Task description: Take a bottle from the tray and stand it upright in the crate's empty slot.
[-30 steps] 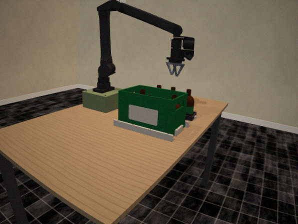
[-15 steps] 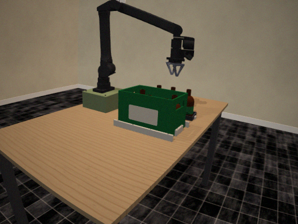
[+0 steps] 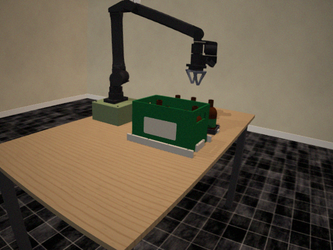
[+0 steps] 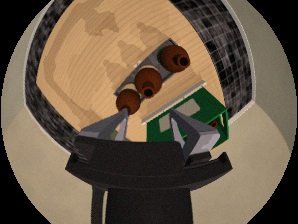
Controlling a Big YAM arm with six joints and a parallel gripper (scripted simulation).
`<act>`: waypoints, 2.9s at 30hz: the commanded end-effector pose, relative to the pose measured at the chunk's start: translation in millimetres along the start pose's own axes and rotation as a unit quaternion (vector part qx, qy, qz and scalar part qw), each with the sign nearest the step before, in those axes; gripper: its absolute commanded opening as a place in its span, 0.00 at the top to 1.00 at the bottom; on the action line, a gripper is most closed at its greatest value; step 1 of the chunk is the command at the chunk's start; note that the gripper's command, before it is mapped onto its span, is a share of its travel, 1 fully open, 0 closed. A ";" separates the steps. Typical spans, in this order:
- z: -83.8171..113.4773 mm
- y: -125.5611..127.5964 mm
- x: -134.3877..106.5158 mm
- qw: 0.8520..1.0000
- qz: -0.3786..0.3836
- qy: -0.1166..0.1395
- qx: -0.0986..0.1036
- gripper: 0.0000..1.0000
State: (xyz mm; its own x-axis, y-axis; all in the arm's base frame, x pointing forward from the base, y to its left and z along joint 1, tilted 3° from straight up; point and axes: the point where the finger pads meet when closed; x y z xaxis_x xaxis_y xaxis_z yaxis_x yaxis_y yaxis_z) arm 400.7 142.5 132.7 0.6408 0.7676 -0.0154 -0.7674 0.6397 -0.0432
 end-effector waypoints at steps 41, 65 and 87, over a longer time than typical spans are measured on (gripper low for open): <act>-48.9 -2.7 -0.6 1.000 0.002 0.003 0.002 0.39; -51.9 -2.9 -1.4 1.000 0.001 0.003 0.002 0.39; -51.9 -2.9 -1.4 1.000 0.001 0.003 0.002 0.39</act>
State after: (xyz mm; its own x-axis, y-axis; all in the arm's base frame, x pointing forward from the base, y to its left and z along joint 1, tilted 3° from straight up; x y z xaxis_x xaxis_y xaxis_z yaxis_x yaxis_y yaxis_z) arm 405.4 142.1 90.1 0.6437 0.7652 -0.0097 -0.7647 0.6427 -0.0465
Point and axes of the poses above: the point where the finger pads meet when closed, its own z axis back along the fingers, its own y axis across the jaws, x = y × z, and after that the axes turned 2 degrees about -z, right-handed
